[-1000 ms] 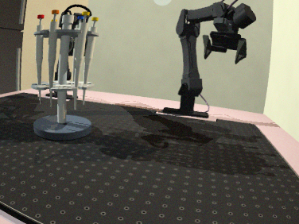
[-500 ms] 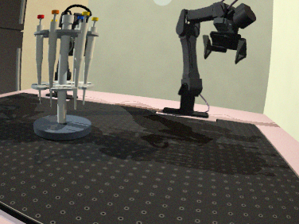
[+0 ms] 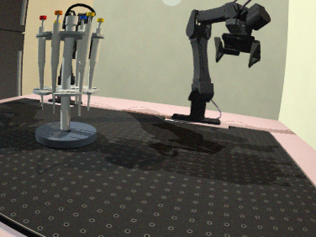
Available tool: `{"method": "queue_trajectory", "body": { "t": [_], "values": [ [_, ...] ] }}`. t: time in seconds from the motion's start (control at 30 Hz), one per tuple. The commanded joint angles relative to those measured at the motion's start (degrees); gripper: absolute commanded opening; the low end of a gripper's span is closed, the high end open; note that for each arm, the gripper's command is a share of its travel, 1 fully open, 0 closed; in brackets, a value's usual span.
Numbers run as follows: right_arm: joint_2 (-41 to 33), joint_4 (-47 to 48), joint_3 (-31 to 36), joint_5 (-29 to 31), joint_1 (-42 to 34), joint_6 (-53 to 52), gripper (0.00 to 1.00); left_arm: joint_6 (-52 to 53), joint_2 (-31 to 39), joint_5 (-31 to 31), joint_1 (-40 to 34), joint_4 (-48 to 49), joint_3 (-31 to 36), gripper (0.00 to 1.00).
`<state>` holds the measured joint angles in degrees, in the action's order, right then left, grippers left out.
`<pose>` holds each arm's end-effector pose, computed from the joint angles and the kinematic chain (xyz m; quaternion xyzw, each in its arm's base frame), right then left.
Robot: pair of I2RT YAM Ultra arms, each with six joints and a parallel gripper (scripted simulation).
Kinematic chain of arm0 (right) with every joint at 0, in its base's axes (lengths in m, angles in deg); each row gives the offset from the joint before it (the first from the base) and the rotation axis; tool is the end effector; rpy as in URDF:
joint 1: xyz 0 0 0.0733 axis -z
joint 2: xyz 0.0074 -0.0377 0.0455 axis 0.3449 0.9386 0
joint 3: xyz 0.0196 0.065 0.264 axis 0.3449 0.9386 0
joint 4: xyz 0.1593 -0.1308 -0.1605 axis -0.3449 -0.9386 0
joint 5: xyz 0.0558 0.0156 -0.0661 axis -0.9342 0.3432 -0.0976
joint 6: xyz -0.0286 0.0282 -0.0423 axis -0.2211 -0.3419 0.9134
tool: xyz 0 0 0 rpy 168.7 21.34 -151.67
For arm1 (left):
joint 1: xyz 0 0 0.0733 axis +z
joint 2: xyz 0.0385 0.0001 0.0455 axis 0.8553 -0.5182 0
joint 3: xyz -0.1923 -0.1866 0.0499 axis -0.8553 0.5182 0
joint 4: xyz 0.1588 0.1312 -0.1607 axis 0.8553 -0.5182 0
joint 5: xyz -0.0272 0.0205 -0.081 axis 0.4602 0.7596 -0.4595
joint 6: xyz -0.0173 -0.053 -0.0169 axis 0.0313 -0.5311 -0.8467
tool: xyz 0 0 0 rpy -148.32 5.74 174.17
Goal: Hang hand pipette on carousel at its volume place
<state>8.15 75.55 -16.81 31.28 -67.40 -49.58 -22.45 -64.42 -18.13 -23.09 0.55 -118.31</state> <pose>0.2629 0.2770 0.2508 -0.2380 0.6671 0.2380 0.6646 0.2126 0.1238 0.3436 0.1714 0.9122 -0.0730 0.3650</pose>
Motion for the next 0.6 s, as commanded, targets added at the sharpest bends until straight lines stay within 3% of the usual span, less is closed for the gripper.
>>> {"method": "queue_trajectory", "body": {
  "t": [0.0,0.57],
  "values": [
    [0.74,1.76,-2.84,-0.85,1.09,-0.57,0.12,0.41,-0.08,-1.18,0.53,0.66,-0.87,1.00],
    [-0.93,1.83,-3.05,-0.70,1.02,-0.58,0.12,0.41,-0.08,-1.18,0.53,0.66,-0.87,1.00]
  ]
}}
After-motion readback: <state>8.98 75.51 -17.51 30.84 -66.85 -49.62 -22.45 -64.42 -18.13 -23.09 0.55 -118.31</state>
